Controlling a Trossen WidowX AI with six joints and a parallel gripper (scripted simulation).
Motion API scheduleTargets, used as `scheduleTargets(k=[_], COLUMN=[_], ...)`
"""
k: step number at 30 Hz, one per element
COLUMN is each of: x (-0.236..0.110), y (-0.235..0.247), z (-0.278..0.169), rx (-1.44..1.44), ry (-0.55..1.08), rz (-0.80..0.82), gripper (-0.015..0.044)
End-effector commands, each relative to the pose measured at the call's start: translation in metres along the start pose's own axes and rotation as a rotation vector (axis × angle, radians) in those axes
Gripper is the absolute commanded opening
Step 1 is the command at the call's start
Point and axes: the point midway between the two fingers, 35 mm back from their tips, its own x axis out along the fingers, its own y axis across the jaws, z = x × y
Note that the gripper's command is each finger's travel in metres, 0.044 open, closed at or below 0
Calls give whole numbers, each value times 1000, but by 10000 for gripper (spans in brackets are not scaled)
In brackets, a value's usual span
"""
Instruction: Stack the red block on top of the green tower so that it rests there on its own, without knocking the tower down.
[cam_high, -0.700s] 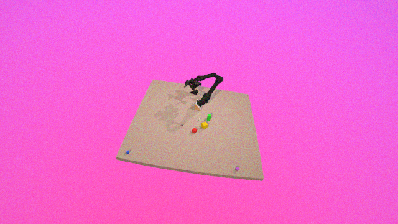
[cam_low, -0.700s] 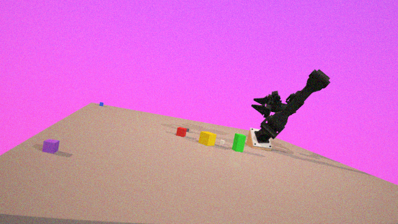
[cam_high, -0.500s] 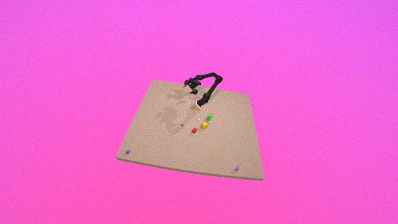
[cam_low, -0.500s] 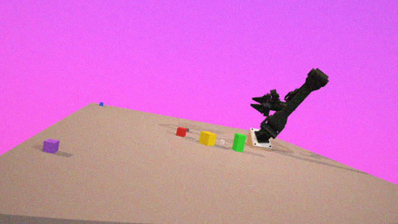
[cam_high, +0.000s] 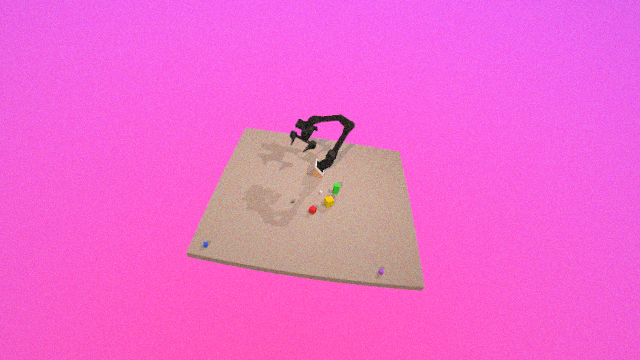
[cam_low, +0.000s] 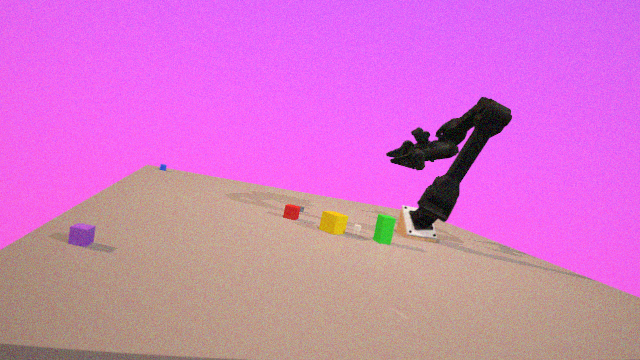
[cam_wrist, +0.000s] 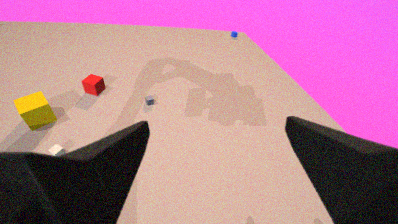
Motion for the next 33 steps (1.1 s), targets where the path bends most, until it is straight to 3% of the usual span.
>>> scheduleTargets(k=[1, 14, 33], x=[16, 77, 170], y=[3, 20, 79], z=[9, 44, 76], rx=[38, 131, 198], ry=[75, 310, 688], rz=[61, 210, 286], gripper=[440, 440, 440])
